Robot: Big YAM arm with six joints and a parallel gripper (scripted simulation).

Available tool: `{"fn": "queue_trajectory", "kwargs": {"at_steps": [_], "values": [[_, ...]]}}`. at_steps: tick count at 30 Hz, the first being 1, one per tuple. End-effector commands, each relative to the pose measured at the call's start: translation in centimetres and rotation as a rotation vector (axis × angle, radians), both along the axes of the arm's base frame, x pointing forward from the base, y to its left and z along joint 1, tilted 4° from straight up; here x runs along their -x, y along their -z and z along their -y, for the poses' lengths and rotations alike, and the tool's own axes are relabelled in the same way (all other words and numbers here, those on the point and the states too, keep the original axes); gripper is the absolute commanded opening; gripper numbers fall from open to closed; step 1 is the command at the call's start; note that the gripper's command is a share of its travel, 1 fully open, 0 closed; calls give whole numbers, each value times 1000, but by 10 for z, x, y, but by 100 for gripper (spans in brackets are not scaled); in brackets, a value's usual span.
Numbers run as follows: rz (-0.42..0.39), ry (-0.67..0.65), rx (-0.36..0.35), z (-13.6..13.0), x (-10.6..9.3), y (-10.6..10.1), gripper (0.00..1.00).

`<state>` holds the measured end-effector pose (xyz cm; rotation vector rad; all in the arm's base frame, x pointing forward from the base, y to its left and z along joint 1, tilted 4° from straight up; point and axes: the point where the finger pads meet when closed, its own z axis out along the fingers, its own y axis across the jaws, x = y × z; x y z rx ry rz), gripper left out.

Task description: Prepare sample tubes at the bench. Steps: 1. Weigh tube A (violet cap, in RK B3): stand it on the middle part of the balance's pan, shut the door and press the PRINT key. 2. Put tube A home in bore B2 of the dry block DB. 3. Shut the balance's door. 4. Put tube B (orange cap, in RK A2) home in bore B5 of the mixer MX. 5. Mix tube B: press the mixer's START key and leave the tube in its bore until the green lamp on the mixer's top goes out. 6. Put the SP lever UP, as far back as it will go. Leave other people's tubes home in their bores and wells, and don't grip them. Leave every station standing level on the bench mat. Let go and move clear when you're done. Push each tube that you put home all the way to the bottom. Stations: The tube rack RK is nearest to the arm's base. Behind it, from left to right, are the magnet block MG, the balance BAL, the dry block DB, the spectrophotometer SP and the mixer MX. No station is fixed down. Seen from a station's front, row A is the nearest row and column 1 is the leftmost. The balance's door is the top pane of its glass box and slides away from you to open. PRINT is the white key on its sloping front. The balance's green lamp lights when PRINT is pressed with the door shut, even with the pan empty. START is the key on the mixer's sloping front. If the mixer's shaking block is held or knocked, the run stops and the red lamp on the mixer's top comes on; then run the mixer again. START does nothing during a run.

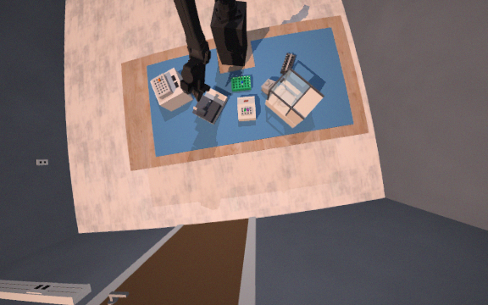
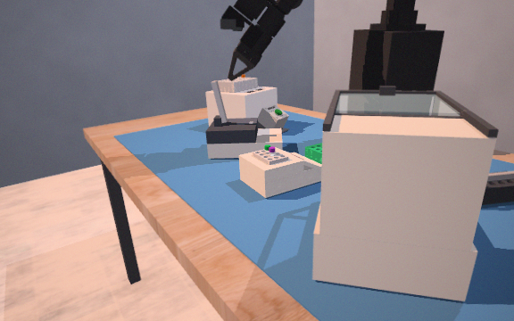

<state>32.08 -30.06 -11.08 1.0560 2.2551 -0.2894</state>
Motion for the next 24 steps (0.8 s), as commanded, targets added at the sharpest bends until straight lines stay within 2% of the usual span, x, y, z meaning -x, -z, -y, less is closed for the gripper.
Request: {"fn": "queue_trajectory", "kwargs": {"at_steps": [1,24], "values": [[34,-1,24,-2,-6,-12,0],[33,-1,23,-27,17,-22,0]]}}
